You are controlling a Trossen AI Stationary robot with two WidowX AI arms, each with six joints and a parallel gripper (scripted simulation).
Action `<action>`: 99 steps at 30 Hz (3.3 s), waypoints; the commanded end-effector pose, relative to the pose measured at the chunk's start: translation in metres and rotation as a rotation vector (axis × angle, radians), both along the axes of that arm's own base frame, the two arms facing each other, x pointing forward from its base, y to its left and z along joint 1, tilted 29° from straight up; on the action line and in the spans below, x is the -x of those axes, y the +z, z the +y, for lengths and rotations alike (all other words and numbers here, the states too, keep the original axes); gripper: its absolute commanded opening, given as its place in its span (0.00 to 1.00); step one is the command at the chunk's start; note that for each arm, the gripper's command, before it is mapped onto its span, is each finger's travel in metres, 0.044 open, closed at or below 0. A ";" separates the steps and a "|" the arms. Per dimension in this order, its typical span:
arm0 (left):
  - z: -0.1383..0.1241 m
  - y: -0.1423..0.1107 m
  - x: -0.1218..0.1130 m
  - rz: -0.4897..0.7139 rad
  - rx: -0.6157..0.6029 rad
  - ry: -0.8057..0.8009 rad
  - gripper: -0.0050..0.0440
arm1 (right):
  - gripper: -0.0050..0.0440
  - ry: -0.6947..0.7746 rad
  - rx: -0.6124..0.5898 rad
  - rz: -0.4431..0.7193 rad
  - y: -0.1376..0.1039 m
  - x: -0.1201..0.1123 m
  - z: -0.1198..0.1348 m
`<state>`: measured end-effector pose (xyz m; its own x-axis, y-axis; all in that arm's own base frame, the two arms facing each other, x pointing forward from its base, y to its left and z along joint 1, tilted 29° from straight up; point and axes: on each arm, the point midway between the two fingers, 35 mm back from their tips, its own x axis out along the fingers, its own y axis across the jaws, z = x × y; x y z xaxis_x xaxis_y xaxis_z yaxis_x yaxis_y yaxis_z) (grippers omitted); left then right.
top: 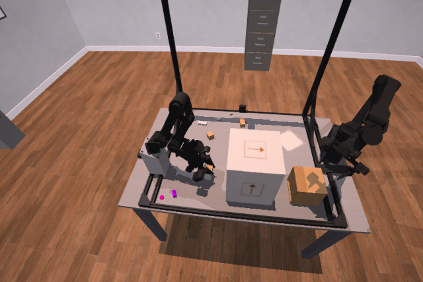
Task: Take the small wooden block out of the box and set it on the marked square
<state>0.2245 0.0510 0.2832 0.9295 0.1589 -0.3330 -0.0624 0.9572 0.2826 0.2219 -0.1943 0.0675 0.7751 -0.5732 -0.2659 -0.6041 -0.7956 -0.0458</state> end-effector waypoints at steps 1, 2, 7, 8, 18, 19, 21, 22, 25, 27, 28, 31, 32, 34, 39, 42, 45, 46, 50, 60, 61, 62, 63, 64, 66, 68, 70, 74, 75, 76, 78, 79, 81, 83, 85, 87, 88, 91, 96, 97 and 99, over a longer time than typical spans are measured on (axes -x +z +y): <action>-0.001 0.001 0.000 -0.002 0.004 -0.003 0.92 | 0.10 0.002 0.002 0.002 0.004 0.003 0.003; -0.001 0.001 0.000 -0.002 0.004 -0.003 0.92 | 0.10 0.002 0.003 0.001 0.005 0.004 0.003; -0.001 0.001 0.000 -0.002 0.004 -0.003 0.92 | 0.10 0.001 0.007 -0.003 0.010 0.007 0.007; -0.001 0.001 0.000 -0.002 0.004 -0.003 0.92 | 0.10 0.001 0.007 -0.004 0.011 0.008 0.007; -0.001 0.001 0.000 -0.002 0.004 -0.003 0.92 | 0.10 0.014 -0.022 -0.017 0.011 0.001 0.009; -0.001 0.001 0.000 -0.002 0.004 -0.003 0.92 | 0.10 0.017 -0.030 -0.020 0.011 -0.001 0.009; -0.001 0.001 0.000 -0.002 0.004 -0.003 0.92 | 0.10 0.023 -0.045 -0.026 0.011 -0.005 0.010; -0.001 0.001 0.000 -0.002 0.004 -0.003 0.92 | 0.10 0.026 -0.052 -0.029 0.011 -0.007 0.011; -0.001 0.001 0.000 -0.002 0.004 -0.003 0.92 | 0.10 0.036 -0.075 -0.038 0.012 -0.012 0.012; -0.001 0.001 0.000 -0.002 0.004 -0.003 0.92 | 0.10 0.042 -0.090 -0.044 0.012 -0.016 0.013; -0.001 0.001 0.000 -0.002 0.004 -0.003 0.92 | 0.10 0.045 -0.098 -0.046 0.012 -0.018 0.014; -0.001 0.001 0.000 -0.002 0.004 -0.003 0.92 | 0.10 0.054 -0.121 -0.054 0.012 -0.023 0.016; -0.001 0.001 0.000 -0.002 0.004 -0.003 0.92 | 0.10 0.057 -0.128 -0.057 0.012 -0.025 0.016; -0.001 0.001 0.000 -0.002 0.004 -0.003 0.92 | 0.10 0.057 -0.128 -0.057 0.012 -0.025 0.016; -0.001 0.001 0.000 -0.002 0.004 -0.003 0.92 | 0.10 0.072 -0.167 -0.069 0.013 -0.034 0.020; -0.001 0.001 0.000 -0.002 0.004 -0.003 0.92 | 0.10 0.080 -0.190 -0.076 0.013 -0.039 0.022; -0.001 0.001 0.000 -0.002 0.004 -0.003 0.92 | 0.10 0.089 -0.213 -0.082 0.013 -0.045 0.025; -0.001 0.001 0.000 -0.002 0.004 -0.003 0.92 | 0.10 0.091 -0.221 -0.084 0.014 -0.047 0.026; -0.001 0.001 0.000 -0.002 0.004 -0.003 0.92 | 0.10 0.100 -0.244 -0.090 0.014 -0.052 0.028; -0.001 0.001 0.000 -0.002 0.004 -0.003 0.92 | 0.10 0.123 -0.315 -0.106 0.015 -0.068 0.037; -0.001 0.001 0.000 -0.002 0.004 -0.003 0.92 | 0.10 0.126 -0.322 -0.107 0.015 -0.070 0.038; -0.001 0.001 0.000 -0.002 0.004 -0.003 0.92 | 0.10 0.128 -0.330 -0.109 0.015 -0.072 0.039; -0.001 0.001 0.000 -0.002 0.004 -0.003 0.92 | 0.10 0.131 -0.338 -0.110 0.015 -0.073 0.040; -0.001 0.001 0.000 -0.002 0.004 -0.003 0.92 | 0.10 0.133 -0.346 -0.111 0.015 -0.075 0.041; -0.001 0.001 0.000 -0.002 0.004 -0.003 0.92 | 0.10 0.138 -0.362 -0.114 0.016 -0.079 0.044; -0.001 0.001 0.000 -0.002 0.004 -0.003 0.92 | 0.10 0.138 -0.362 -0.114 0.016 -0.079 0.044; -0.001 0.001 0.000 -0.002 0.004 -0.003 0.92 | 0.10 0.143 -0.377 -0.116 0.016 -0.082 0.046; -0.001 0.001 0.000 -0.002 0.004 -0.003 0.92 | 0.10 0.152 -0.409 -0.121 0.016 -0.089 0.051; -0.001 0.001 0.000 -0.002 0.004 -0.003 0.92 | 0.10 0.154 -0.417 -0.122 0.016 -0.091 0.052; -0.001 0.001 0.000 -0.002 0.004 -0.003 0.92 | 0.10 0.156 -0.425 -0.123 0.017 -0.092 0.053; -0.001 0.001 0.000 -0.002 0.004 -0.003 0.92 | 0.10 0.161 -0.440 -0.124 0.017 -0.096 0.056; -0.001 0.001 0.000 -0.002 0.004 -0.003 0.92 | 0.10 0.163 -0.448 -0.125 0.017 -0.098 0.057; -0.001 0.001 0.000 -0.002 0.004 -0.003 0.92 | 0.10 0.167 -0.464 -0.127 0.017 -0.101 0.060; -0.001 0.001 0.000 -0.002 0.004 -0.003 0.92 | 0.10 0.171 -0.480 -0.128 0.017 -0.104 0.063; -0.001 0.001 0.000 -0.002 0.004 -0.003 0.92 | 0.10 0.171 -0.480 -0.128 0.017 -0.104 0.063; -0.001 0.001 0.000 -0.002 0.004 -0.003 0.92 | 0.10 0.176 -0.495 -0.129 0.018 -0.107 0.066; -0.001 0.001 0.000 -0.002 0.004 -0.003 0.92 | 0.10 0.178 -0.503 -0.130 0.018 -0.109 0.067; -0.001 0.001 0.000 -0.002 0.004 -0.003 0.92 | 0.10 0.183 -0.527 -0.131 0.018 -0.114 0.071; -0.001 0.001 0.000 -0.002 0.004 -0.003 0.92 | 0.10 0.193 -0.566 -0.133 0.019 -0.122 0.079; -0.001 0.001 0.000 -0.002 0.004 -0.003 0.92 | 0.10 0.195 -0.574 -0.133 0.019 -0.124 0.081; -0.001 0.001 0.000 -0.002 0.004 -0.003 0.92 | 0.10 0.198 -0.590 -0.133 0.019 -0.127 0.084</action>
